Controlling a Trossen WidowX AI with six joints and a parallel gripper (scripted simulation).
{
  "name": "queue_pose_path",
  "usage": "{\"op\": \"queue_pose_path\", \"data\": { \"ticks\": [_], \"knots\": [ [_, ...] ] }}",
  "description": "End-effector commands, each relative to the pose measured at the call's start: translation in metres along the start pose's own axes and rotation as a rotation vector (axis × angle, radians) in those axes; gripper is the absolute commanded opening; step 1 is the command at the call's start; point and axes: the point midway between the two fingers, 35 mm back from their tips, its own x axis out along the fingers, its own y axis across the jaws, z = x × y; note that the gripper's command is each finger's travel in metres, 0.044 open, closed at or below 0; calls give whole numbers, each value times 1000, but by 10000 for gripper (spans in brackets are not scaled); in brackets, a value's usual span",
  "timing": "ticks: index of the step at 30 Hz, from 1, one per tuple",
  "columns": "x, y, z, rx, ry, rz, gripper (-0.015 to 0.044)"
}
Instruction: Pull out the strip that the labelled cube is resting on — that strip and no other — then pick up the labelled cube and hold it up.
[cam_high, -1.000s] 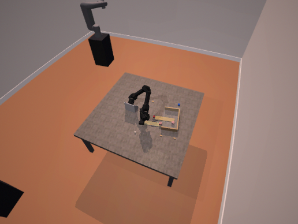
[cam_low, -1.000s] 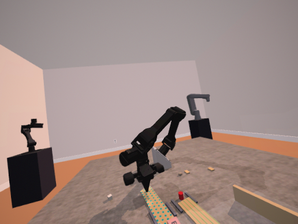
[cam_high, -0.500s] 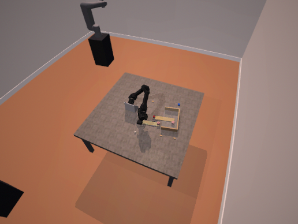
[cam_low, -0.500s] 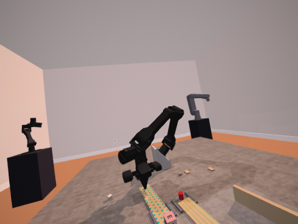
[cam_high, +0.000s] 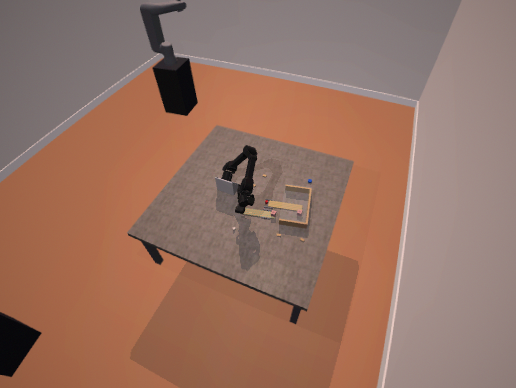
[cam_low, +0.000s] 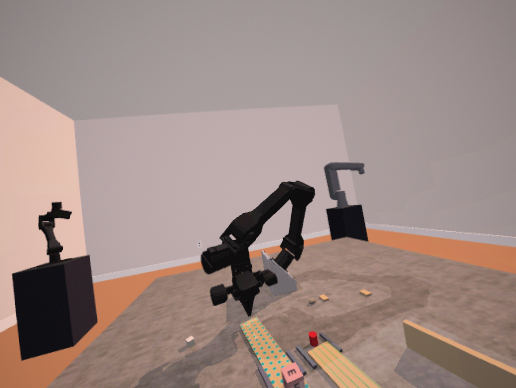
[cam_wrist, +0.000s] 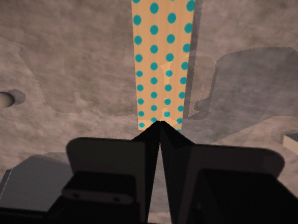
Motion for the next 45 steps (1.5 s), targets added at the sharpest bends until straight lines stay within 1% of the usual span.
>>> {"op": "queue_pose_path", "data": {
  "ticks": [1,2,7,19,45],
  "knots": [
    [-14,-1,3,-11,1,-12,0],
    [-14,-1,3,-11,1,-12,0],
    [-13,1,26,105,0,-12,131],
    [-18,4,67,107,-2,-10,440],
    [-33,11,168,103,-5,-8,440]
  ]
}}
